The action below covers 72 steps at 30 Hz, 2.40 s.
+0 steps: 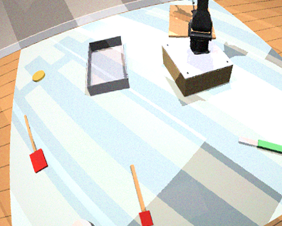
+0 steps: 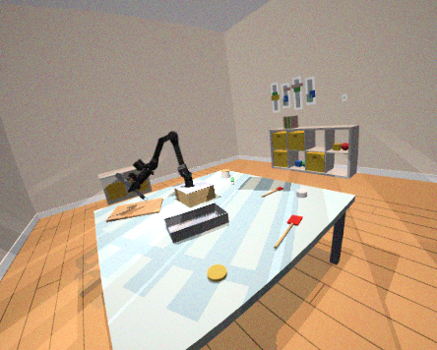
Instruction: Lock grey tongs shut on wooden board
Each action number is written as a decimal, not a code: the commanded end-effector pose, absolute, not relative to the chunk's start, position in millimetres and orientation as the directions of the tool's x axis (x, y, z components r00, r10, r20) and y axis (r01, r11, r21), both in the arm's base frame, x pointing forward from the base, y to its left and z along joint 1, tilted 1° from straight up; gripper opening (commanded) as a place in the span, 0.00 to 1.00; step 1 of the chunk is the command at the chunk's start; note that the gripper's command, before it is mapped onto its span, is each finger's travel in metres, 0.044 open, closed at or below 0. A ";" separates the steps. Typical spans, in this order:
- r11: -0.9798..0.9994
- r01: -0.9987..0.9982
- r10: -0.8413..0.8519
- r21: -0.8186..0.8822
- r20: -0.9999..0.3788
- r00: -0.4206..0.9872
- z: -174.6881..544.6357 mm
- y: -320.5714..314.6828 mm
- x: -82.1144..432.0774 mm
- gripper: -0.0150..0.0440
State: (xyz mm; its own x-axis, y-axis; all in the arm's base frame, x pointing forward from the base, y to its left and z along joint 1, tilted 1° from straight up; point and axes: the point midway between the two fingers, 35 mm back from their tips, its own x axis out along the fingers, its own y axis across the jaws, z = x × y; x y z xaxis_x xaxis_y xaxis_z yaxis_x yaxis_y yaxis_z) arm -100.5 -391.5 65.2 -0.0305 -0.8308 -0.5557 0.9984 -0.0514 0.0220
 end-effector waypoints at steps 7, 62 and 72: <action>-0.063 0.998 -0.746 0.022 -0.665 -0.032 58.2 -407.7 -104.4 0.00; -0.032 0.999 -0.056 -0.021 -0.998 -0.023 65.7 -397.2 -93.5 0.00; -0.026 0.999 -0.021 -0.024 -0.999 -0.024 68.8 -394.3 -92.6 0.00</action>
